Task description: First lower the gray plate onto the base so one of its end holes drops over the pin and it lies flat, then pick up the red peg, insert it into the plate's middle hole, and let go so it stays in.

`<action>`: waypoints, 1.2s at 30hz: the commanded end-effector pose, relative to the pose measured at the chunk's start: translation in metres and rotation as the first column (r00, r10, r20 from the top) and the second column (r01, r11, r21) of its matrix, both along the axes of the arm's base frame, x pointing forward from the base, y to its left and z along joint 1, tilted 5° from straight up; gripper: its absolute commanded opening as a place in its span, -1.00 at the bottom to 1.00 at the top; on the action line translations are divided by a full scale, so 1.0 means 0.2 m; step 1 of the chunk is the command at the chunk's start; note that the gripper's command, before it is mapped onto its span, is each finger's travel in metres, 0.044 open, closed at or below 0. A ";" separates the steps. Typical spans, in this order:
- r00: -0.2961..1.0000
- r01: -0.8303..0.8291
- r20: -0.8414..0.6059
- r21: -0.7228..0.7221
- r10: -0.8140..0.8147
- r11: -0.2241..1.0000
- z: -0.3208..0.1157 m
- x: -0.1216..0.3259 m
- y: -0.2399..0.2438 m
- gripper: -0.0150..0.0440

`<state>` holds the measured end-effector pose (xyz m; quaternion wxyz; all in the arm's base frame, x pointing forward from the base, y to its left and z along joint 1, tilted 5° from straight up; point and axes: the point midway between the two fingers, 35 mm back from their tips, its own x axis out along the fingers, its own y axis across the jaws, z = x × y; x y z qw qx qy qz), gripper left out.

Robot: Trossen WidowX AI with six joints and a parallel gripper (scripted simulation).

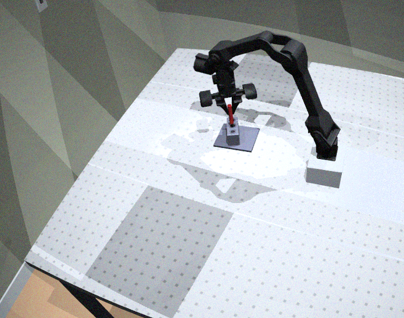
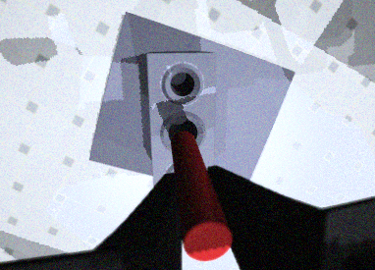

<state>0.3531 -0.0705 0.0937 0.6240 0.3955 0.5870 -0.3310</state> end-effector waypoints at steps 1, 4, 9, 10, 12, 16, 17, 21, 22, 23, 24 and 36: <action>1.000 -0.003 0.000 0.003 0.003 1.000 0.00 0.00 0.00 -0.49; 1.000 -0.003 0.000 0.003 0.003 1.000 0.00 0.00 0.00 -0.49; 1.000 -0.003 0.000 0.003 0.003 1.000 0.00 0.00 0.00 -0.49; 1.000 -0.003 0.000 0.003 0.003 1.000 0.00 0.00 0.00 -0.49; 1.000 -0.003 0.000 0.003 0.003 1.000 0.00 0.00 0.00 -0.49; 1.000 0.000 0.002 0.000 0.000 1.000 0.00 0.00 0.00 -0.49; 1.000 0.000 0.002 0.000 0.000 1.000 0.00 0.00 0.00 -0.49; 1.000 0.000 0.002 0.000 0.000 1.000 0.00 0.00 0.00 -0.49; 1.000 0.000 0.001 0.000 0.000 1.000 -0.01 0.00 0.00 -0.49; 1.000 -0.001 0.001 0.000 0.001 1.000 -0.01 0.00 0.00 -0.49; 1.000 -0.001 0.001 0.000 0.001 1.000 -0.02 0.00 0.00 -0.49; 1.000 -0.003 0.000 0.003 0.003 1.000 -0.09 0.00 0.00 -0.49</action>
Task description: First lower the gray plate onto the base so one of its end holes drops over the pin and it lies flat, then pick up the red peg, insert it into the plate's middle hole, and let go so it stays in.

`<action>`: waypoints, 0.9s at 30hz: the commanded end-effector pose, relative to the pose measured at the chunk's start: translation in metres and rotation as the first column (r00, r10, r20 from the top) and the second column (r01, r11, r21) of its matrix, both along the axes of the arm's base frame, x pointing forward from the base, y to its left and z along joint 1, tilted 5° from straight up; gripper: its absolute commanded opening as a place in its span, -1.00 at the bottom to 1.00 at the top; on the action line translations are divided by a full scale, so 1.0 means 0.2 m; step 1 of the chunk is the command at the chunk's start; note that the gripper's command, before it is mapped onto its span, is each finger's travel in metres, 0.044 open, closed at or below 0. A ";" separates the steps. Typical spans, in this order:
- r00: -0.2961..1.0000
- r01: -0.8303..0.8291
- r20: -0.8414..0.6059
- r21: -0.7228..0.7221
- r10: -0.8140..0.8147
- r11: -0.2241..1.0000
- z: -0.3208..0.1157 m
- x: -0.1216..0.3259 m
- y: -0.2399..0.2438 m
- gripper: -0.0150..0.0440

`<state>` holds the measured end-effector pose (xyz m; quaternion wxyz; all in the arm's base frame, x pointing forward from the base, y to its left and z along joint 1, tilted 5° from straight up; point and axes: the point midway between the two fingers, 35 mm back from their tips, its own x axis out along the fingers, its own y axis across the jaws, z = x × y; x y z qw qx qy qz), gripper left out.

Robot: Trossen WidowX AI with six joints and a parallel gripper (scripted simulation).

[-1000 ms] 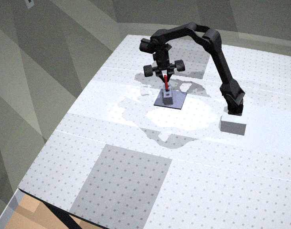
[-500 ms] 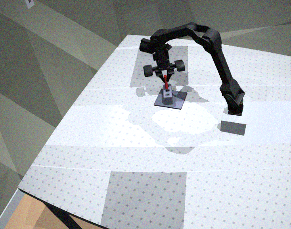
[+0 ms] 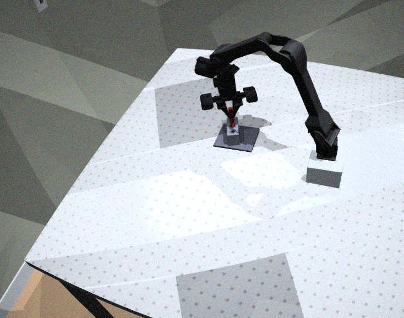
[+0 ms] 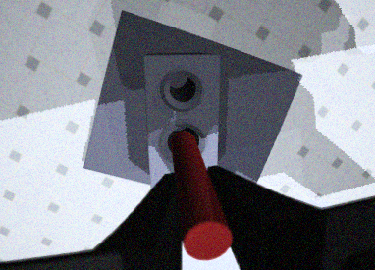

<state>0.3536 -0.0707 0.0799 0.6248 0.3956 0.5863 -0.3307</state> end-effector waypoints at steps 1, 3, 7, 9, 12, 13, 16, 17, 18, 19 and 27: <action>1.000 -0.003 -0.003 0.004 0.003 1.000 -0.02 0.00 0.00 -0.49; 1.000 -0.001 -0.002 0.002 0.001 1.000 -0.01 0.00 0.00 -0.49; 1.000 0.000 -0.001 0.000 0.000 1.000 0.00 0.00 0.00 -0.49; 1.000 0.000 -0.001 0.000 0.000 1.000 0.00 0.00 0.00 -0.49; 1.000 0.000 -0.001 0.000 0.000 1.000 -0.01 0.00 0.00 -0.49; 1.000 0.000 -0.001 0.000 0.000 1.000 -0.01 0.00 0.00 -0.49; 1.000 0.000 -0.001 0.000 0.000 1.000 -0.01 0.00 0.00 -0.49; 1.000 0.000 -0.001 0.000 0.000 1.000 -0.01 0.00 0.00 -0.49; 1.000 0.000 -0.001 0.000 0.000 1.000 -0.01 0.00 0.00 -0.49; 1.000 0.000 -0.001 0.000 0.000 1.000 -0.01 0.00 0.00 -0.49; 1.000 0.000 -0.001 0.000 0.000 1.000 -0.02 0.00 0.00 -0.49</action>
